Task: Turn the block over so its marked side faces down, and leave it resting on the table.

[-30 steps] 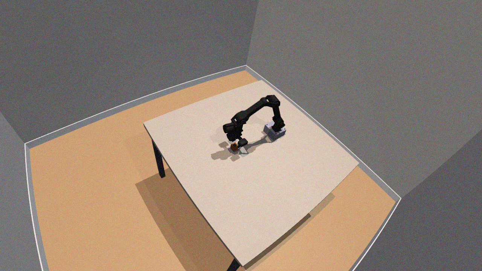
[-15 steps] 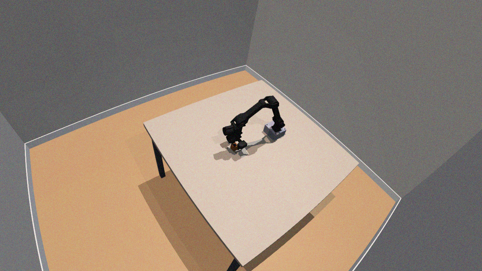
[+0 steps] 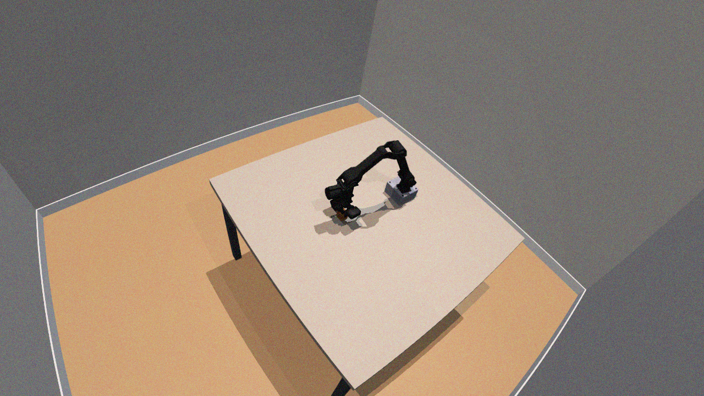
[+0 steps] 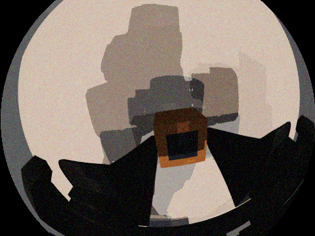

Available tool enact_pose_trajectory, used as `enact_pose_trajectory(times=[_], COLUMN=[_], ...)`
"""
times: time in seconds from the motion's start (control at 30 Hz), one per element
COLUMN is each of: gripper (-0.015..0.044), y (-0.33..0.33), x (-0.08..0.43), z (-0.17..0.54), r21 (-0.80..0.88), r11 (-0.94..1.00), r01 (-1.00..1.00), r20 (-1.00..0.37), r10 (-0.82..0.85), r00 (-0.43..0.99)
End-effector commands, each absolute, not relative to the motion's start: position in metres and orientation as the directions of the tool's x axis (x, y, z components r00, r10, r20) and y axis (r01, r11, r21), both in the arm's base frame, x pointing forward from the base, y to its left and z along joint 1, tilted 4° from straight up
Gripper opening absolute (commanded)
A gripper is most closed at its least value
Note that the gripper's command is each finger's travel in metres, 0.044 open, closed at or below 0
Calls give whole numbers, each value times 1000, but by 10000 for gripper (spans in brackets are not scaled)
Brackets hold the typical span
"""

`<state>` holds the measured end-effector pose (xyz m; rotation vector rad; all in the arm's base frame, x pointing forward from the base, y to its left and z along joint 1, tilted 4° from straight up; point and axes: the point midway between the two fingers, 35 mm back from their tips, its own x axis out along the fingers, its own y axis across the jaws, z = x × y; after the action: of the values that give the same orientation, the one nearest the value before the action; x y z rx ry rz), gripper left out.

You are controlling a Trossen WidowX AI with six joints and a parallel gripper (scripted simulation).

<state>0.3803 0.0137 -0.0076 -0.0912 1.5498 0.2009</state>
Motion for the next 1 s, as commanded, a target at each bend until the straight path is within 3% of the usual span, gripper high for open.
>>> enact_pose_trajectory(times=[0.0, 0.5, 0.6, 0.97], gripper=[164, 64, 0, 0], y=[14, 14, 13, 12], x=[381, 381, 381, 381], z=[-8, -8, 3, 20], r21=[70, 70, 70, 71], r11=[981, 981, 981, 981], r01=[-183, -183, -183, -180], r20=[-997, -997, -997, -996], r10=[73, 73, 73, 81], r00=[9, 9, 9, 47])
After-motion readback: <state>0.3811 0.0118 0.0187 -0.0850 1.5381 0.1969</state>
